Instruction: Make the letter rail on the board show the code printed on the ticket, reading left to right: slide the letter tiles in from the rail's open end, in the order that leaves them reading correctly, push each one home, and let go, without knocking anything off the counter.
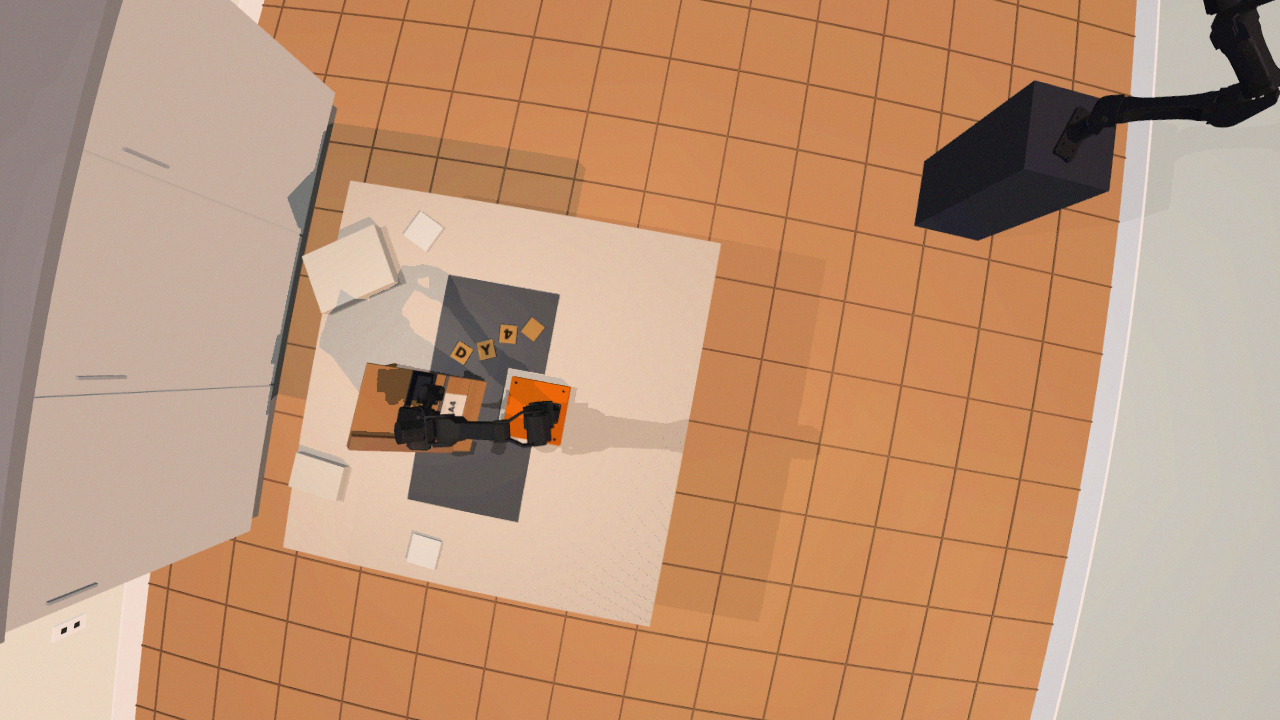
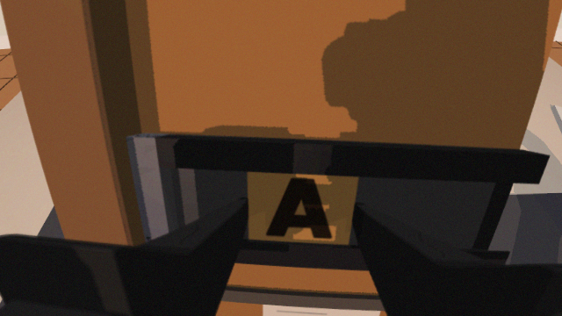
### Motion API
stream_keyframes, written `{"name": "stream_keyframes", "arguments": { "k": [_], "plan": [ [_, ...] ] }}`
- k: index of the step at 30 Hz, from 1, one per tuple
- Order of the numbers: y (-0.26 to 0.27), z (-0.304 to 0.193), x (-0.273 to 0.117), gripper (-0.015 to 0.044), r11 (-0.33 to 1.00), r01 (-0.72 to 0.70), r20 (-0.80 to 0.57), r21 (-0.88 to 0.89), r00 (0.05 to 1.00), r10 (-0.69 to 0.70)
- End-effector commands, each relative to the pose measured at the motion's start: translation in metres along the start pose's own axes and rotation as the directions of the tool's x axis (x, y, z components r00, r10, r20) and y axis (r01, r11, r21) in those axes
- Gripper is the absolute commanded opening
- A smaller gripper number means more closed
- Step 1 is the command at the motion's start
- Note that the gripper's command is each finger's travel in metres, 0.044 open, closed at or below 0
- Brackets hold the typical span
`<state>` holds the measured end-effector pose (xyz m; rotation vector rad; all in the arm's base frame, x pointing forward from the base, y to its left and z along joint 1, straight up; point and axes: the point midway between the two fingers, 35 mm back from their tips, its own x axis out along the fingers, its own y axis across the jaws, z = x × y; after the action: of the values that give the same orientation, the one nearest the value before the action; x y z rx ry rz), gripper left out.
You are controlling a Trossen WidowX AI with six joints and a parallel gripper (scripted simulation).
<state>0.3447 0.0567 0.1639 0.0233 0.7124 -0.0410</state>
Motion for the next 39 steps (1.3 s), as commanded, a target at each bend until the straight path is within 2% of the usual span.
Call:
{"name": "stream_keyframes", "arguments": {
  "k": [1,39],
  "plan": [
    [0.002,0.001,0.0,0.0,1.0,0.003,0.001,0.004,1.0,-0.003],
    [0.026,0.001,0.0,0.0,1.0,0.001,0.001,0.006,1.0,-0.001]
  ]
}}
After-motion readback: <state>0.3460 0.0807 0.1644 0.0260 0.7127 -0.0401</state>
